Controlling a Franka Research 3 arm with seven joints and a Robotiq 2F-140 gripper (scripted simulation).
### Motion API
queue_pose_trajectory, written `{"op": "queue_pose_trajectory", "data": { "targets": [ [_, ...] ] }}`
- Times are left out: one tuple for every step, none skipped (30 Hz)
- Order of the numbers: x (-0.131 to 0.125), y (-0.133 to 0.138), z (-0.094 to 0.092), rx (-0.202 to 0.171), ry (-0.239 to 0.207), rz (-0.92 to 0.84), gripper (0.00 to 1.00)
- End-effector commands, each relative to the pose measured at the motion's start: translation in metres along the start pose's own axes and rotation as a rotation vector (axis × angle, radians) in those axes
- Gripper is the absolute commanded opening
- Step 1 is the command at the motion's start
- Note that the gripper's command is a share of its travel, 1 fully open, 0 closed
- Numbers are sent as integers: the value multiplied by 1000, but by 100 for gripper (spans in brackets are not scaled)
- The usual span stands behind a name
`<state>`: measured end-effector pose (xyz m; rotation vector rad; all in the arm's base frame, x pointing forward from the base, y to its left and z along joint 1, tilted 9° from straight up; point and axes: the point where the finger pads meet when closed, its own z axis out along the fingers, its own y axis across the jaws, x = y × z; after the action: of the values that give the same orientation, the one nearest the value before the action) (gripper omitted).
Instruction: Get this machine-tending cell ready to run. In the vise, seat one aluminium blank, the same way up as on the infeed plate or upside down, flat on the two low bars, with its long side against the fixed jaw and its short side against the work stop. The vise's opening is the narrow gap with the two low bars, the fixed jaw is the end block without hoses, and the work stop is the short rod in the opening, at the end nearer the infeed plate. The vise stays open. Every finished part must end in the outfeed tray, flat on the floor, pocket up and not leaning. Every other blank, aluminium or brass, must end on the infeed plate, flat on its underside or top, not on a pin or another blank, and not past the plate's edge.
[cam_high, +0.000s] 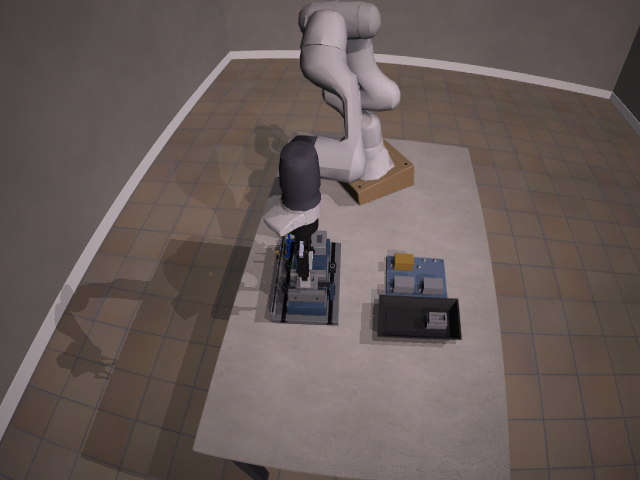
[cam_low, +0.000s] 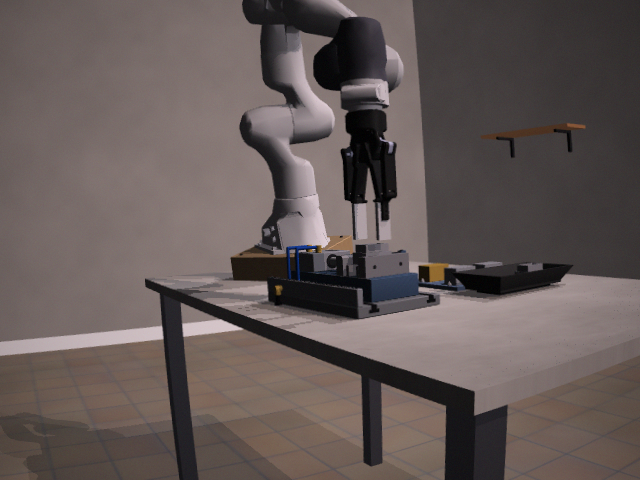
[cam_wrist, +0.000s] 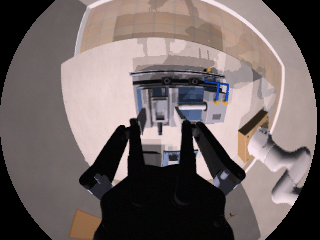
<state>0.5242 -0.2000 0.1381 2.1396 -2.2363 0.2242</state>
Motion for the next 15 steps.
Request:
{"op": "queue_pose_trajectory", "data": {
  "targets": [
    [2,1,1,0,2,2,40],
    [2,1,1,0,2,2,40],
    [2,1,2,0,2,2,40],
    [2,1,2,0,2,2,40],
    [2,1,2,0,2,2,40],
    [2,1,2,0,2,2,40],
    [2,1,2,0,2,2,40],
    [2,1,2,0,2,2,40],
    [2,1,2,0,2,2,40],
    [2,1,3,0,2,2,40],
    [2,1,3,0,2,2,40],
    [2,1,3,0,2,2,40],
    [2,1,4,0,2,2,40],
    [2,1,4,0,2,2,40],
    [2,1,4,0,2,2,40]
  ]
}}
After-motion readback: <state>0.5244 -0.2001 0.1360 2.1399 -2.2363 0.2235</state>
